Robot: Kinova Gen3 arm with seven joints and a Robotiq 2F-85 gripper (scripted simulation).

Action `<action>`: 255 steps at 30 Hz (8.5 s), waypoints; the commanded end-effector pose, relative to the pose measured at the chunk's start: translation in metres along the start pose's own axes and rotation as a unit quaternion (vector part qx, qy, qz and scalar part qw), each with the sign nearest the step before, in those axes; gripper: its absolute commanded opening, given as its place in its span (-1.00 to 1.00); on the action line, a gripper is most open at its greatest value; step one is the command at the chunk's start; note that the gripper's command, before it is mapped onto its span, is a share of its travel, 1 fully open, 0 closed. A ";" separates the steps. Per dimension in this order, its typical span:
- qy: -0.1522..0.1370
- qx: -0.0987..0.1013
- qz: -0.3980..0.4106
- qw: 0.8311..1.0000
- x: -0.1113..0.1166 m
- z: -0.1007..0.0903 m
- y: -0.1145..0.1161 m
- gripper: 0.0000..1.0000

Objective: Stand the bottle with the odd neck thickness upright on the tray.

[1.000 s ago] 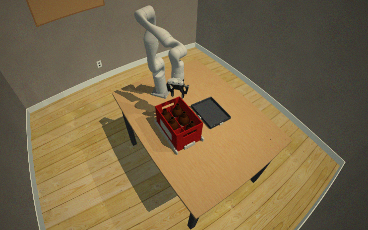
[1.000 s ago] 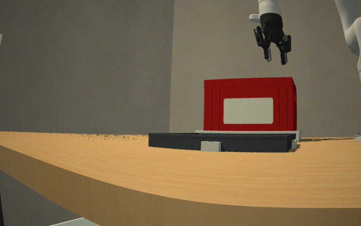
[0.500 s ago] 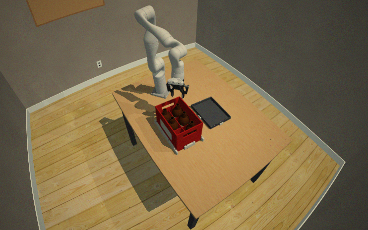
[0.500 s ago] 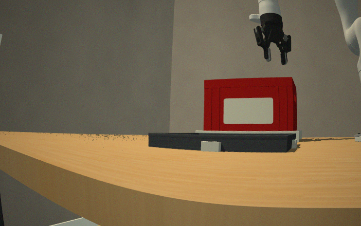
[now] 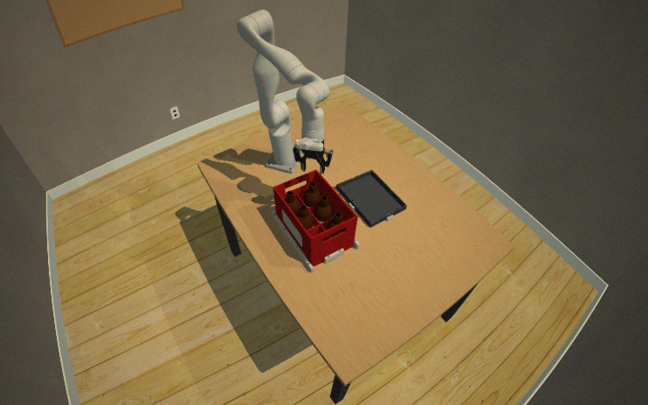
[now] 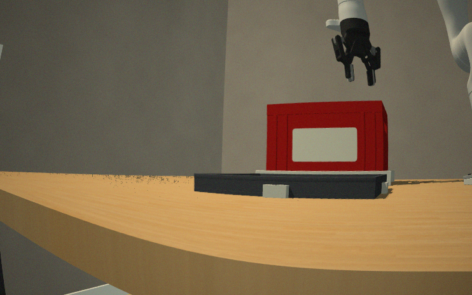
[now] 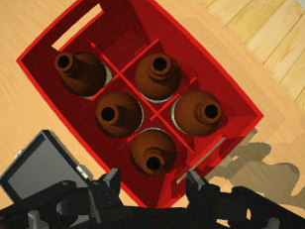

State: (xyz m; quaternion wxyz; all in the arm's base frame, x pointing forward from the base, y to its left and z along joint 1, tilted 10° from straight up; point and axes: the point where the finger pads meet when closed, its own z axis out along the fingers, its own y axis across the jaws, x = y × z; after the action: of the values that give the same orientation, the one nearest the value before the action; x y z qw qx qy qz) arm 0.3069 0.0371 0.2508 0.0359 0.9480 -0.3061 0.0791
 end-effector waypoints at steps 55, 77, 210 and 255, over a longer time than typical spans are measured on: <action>0.000 -0.001 0.000 1.000 0.000 0.041 0.000 0.27; 0.000 -0.001 0.000 1.000 0.000 0.041 0.000 0.27; 0.000 -0.001 0.000 1.000 0.000 0.084 0.000 -1.00; 0.000 -0.001 0.000 1.000 0.000 0.084 0.000 -1.00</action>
State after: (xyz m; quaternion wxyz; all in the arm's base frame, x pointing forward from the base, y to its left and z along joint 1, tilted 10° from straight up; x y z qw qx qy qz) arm 0.3171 0.0274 0.1687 0.0364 0.9480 -0.3062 0.0785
